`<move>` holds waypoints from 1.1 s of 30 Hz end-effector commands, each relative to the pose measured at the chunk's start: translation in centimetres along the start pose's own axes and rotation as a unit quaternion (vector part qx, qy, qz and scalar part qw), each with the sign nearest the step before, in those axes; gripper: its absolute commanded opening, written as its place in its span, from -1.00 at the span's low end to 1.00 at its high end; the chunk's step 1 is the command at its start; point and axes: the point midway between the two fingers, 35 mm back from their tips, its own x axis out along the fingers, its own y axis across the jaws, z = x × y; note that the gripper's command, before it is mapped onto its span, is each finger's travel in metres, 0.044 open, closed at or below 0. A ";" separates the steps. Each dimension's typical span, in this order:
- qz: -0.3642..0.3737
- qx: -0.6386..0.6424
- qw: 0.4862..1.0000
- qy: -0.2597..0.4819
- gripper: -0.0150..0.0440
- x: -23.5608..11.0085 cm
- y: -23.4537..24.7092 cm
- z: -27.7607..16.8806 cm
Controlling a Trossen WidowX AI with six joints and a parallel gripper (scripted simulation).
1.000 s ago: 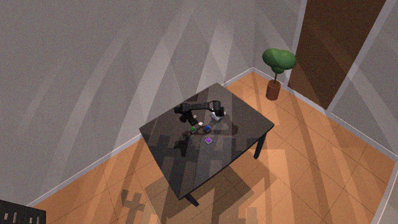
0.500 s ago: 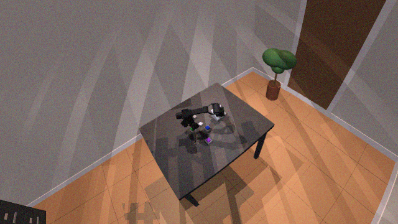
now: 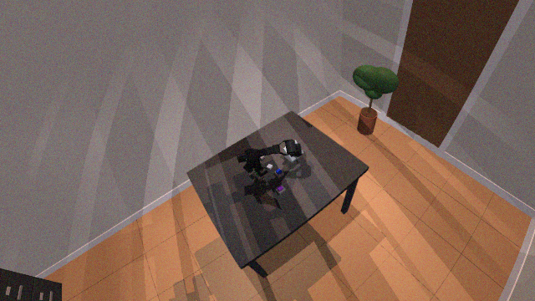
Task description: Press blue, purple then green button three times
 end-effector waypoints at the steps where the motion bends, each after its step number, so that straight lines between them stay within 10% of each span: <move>1: 0.002 0.003 1.000 -0.002 -0.42 0.6 0.0 0.0; 33: 0.002 0.003 1.000 -0.002 -0.42 -2.1 0.0 0.0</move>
